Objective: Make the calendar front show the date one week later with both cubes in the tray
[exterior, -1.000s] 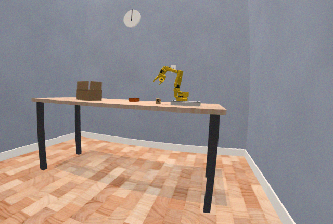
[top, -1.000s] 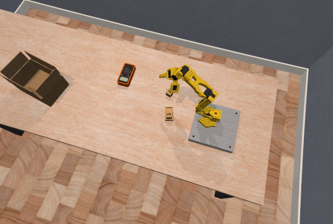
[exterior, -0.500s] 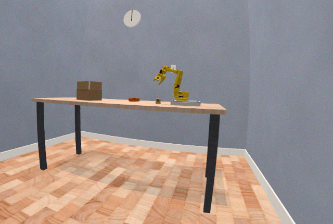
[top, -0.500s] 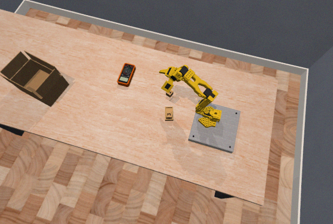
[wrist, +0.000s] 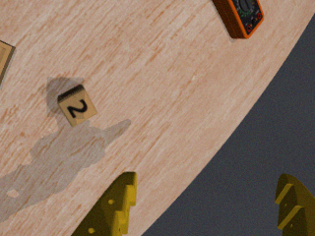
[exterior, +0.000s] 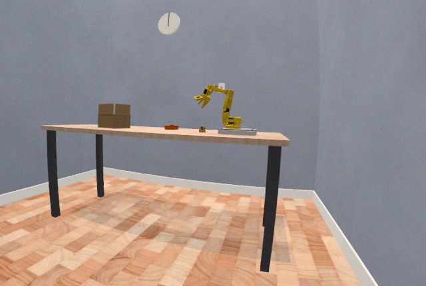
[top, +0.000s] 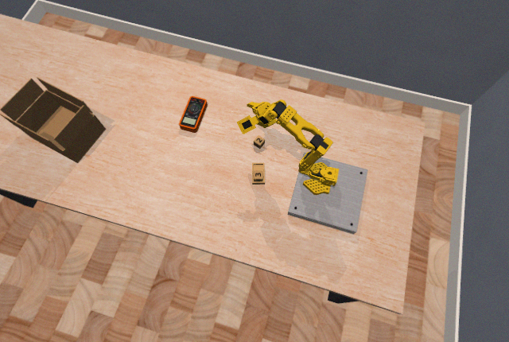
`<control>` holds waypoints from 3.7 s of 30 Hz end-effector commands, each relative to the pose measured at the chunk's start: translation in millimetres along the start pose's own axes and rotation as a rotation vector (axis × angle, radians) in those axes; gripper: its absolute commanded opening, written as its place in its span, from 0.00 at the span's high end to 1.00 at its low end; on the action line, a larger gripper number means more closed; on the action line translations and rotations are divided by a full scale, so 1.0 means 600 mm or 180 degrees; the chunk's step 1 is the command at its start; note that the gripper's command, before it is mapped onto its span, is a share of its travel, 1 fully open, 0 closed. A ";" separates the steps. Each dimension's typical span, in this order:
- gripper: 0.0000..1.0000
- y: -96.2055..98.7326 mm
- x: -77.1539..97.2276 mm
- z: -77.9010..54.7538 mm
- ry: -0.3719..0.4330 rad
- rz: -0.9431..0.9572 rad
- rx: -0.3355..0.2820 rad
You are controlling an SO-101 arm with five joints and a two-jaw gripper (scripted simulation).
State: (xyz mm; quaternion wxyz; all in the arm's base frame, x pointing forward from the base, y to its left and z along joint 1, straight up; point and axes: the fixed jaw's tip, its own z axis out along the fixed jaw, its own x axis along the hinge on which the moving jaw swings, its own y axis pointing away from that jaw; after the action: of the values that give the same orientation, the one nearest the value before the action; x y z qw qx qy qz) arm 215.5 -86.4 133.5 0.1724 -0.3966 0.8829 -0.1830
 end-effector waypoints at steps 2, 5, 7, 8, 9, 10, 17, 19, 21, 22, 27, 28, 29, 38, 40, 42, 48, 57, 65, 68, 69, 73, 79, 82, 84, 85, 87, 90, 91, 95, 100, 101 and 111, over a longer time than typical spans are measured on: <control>0.65 0.005 -0.007 0.010 0.0002 0.0623 -0.0061; 0.65 0.005 -0.010 0.011 0.0000 0.1001 -0.0064; 0.65 0.005 -0.012 0.012 -0.0001 0.1245 -0.0067; 0.65 0.005 -0.013 0.012 -0.0002 0.1364 -0.0068; 0.65 0.005 -0.014 0.013 -0.0002 0.1480 -0.0069; 0.65 0.005 -0.015 0.013 -0.0003 0.1595 -0.0071; 0.65 0.004 -0.020 0.015 -0.0004 0.2132 -0.0078; 0.65 0.004 -0.021 0.016 -0.0005 0.2330 -0.0081; 0.65 0.003 -0.023 0.016 -0.0005 0.2515 -0.0084; 0.65 0.003 -0.023 0.017 -0.0005 0.2604 -0.0085; 0.65 0.002 -0.026 0.018 -0.0004 0.3003 -0.0092; 0.65 0.002 -0.027 0.018 -0.0004 0.3073 -0.0093; 0.65 0.002 -0.027 0.019 -0.0004 0.3140 -0.0094; 0.65 0.001 -0.030 0.020 -0.0002 0.3524 -0.0101; 0.65 0.001 -0.031 0.020 -0.0002 0.3606 -0.0103; 0.65 0.001 -0.031 0.021 -0.0002 0.3677 -0.0104; 0.65 0.001 -0.032 0.021 -0.0001 0.3784 -0.0106; 0.65 0.000 -0.032 0.021 0.0000 0.3890 -0.0108; 0.65 0.000 -0.033 0.021 0.0000 0.3898 -0.0108; 0.65 0.001 -0.032 0.023 0.0012 0.3898 -0.0116; 0.65 0.002 -0.032 0.025 0.0027 0.3897 -0.0126; 0.65 0.010 -0.029 0.040 0.0173 0.3893 -0.0221; 0.65 0.041 -0.018 0.086 0.0622 0.3870 -0.0512; 0.65 0.048 -0.016 0.095 0.0710 0.3863 -0.0570; 0.65 0.062 -0.010 0.111 0.0886 0.3848 -0.0683; 0.65 0.069 -0.008 0.118 0.0969 0.3839 -0.0738; 0.65 0.083 -0.003 0.131 0.1122 0.3823 -0.0836; 0.65 0.099 0.004 0.144 0.1297 0.3802 -0.0949; 0.65 0.103 0.005 0.147 0.1337 0.3796 -0.0976; 0.65 0.110 0.008 0.153 0.1416 0.3785 -0.1026; 0.65 0.112 0.003 0.156 0.1429 0.3804 -0.1028; 0.65 0.112 0.003 0.156 0.1429 0.3804 -0.1028; 0.65 0.112 0.003 0.156 0.1429 0.3804 -0.1028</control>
State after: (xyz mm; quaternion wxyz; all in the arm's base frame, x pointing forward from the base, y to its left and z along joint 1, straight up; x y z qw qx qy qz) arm 211.8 -64.6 22.3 -0.0068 0.1874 0.9823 0.0004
